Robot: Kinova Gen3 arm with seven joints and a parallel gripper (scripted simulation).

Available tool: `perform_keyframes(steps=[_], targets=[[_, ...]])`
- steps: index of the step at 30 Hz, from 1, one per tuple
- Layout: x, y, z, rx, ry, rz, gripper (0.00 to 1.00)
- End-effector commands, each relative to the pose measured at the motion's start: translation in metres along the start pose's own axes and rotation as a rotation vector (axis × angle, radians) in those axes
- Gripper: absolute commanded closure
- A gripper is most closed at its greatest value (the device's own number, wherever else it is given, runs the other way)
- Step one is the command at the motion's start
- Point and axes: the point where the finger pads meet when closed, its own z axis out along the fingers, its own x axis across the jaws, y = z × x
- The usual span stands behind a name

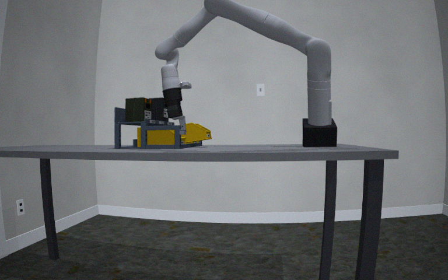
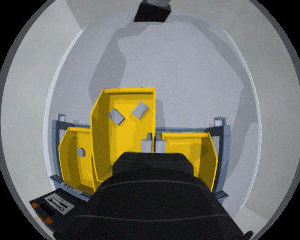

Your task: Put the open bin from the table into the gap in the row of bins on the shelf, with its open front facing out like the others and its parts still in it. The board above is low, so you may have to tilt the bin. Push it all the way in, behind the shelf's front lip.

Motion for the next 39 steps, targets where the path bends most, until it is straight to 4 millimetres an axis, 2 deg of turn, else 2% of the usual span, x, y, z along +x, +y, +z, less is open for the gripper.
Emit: perform_keyframes(steps=[1, 39], targets=[[-0.0006, 0.0017, -0.0019, -0.005, -0.001, 0.0, 1.0], [-0.0006, 0.0038, -0.0019, -0.01, -0.001, 0.0, 1.0]])
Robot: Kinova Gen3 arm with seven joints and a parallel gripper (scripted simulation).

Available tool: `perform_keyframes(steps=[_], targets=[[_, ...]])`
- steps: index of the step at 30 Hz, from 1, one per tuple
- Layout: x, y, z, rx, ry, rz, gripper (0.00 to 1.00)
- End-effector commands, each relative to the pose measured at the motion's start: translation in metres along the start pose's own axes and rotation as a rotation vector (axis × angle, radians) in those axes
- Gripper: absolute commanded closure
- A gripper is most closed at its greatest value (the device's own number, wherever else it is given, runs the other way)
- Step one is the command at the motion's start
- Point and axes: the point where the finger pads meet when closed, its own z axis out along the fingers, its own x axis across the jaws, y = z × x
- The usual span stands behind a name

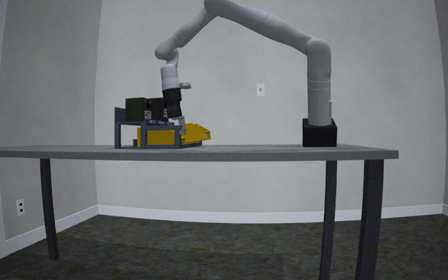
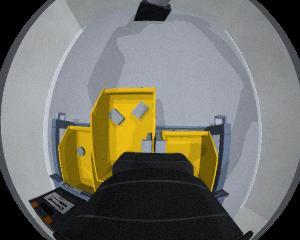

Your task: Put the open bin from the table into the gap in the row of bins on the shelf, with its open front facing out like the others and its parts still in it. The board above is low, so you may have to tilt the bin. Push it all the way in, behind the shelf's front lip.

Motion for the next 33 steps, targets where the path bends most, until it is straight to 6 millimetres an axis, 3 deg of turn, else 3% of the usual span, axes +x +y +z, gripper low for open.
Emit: perform_keyframes(steps=[1, 33], targets=[[-0.0004, 0.0008, -0.002, -0.003, -0.001, 0.0, 1.0], [-0.0004, 0.0038, -0.0022, -0.007, -0.001, 0.0, 1.0]])
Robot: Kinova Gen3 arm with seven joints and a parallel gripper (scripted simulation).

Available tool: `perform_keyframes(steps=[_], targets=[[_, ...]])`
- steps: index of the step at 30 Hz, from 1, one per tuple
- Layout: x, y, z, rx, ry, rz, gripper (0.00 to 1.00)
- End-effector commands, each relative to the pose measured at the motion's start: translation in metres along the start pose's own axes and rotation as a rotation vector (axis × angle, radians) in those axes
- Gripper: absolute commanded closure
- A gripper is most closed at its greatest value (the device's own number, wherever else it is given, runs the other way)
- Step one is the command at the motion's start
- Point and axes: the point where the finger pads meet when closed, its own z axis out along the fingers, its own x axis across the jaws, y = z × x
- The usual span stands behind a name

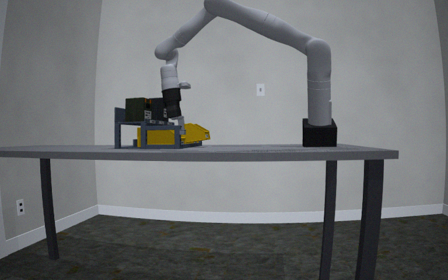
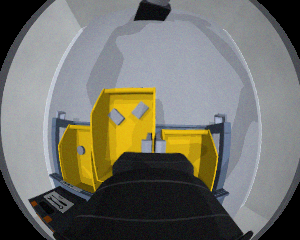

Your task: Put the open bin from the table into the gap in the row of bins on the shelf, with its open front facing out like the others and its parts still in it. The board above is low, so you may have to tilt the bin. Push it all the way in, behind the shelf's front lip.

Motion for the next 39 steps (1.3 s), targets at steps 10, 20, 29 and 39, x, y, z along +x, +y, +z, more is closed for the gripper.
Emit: perform_keyframes(steps=[10, 20, 29, 39], targets=[[-0.001, 0.006, -0.002, -0.01, -0.001, 0.0, 1.0], [-0.001, 0.012, -0.002, -0.018, -0.001, 0.0, 1.0], [-0.001, 0.015, -0.003, -0.023, -0.001, 0.0, 1.0], [-0.001, 0.017, -0.003, -0.026, -0.001, 0.0, 1.0]])
